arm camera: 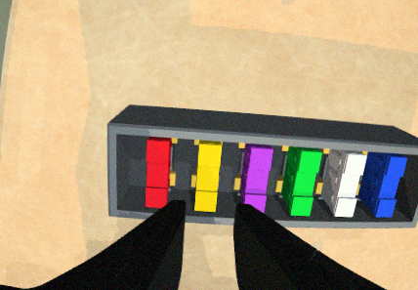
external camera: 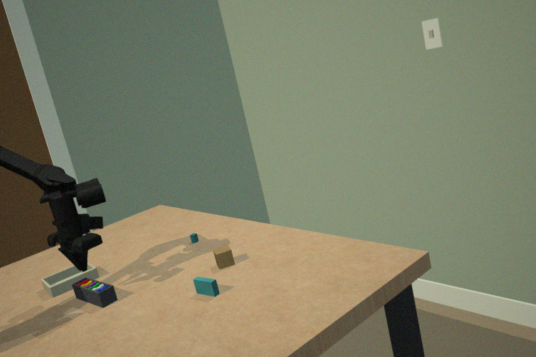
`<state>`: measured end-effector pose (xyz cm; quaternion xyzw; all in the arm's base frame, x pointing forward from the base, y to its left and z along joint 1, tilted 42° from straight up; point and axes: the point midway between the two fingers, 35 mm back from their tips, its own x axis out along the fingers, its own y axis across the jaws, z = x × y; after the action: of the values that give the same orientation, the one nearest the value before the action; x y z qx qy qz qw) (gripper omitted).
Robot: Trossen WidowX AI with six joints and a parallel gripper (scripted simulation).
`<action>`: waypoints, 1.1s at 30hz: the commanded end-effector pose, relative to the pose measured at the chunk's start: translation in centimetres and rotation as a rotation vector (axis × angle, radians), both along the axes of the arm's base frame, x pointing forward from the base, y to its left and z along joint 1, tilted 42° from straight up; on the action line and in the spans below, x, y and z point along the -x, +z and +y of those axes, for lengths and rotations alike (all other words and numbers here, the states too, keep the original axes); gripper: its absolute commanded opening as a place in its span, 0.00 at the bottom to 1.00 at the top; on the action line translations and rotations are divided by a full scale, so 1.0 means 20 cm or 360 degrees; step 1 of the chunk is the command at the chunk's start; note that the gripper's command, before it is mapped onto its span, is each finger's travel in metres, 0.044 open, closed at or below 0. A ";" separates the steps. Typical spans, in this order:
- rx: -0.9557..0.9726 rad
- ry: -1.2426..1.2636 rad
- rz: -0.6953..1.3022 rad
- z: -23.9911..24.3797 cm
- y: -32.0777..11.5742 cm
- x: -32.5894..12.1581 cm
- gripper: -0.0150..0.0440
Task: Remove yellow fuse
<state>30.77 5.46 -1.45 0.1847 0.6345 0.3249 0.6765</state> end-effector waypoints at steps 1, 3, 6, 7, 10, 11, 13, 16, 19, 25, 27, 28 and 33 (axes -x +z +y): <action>0.0009 -0.0004 0.0010 0.00 -0.01 0.01 0.38; 0.0009 -0.0004 0.0010 0.01 -0.02 0.01 0.38; 0.0009 -0.0004 0.0010 0.02 -0.03 0.01 0.38; 0.0009 -0.0004 0.0010 0.02 -0.03 0.01 0.38; 0.0009 -0.0004 0.0010 0.03 -0.04 0.01 0.38; 0.0009 -0.0004 0.0010 0.04 -0.05 0.01 0.38; 0.0009 -0.0004 0.0010 0.04 -0.05 0.01 0.38; 0.0009 -0.0004 0.0010 0.05 -0.07 0.01 0.38; 0.0009 -0.0004 0.0010 0.06 -0.08 0.01 0.38; 0.0008 -0.0004 0.0010 0.08 -0.10 0.01 0.38; 0.0008 -0.0004 0.0010 0.09 -0.10 0.01 0.38; 0.0008 -0.0004 0.0010 0.09 -0.11 0.02 0.38; 0.0007 -0.0004 0.0010 0.10 -0.12 0.02 0.38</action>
<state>30.54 7.32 -3.63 0.1830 0.6361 0.3213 0.6773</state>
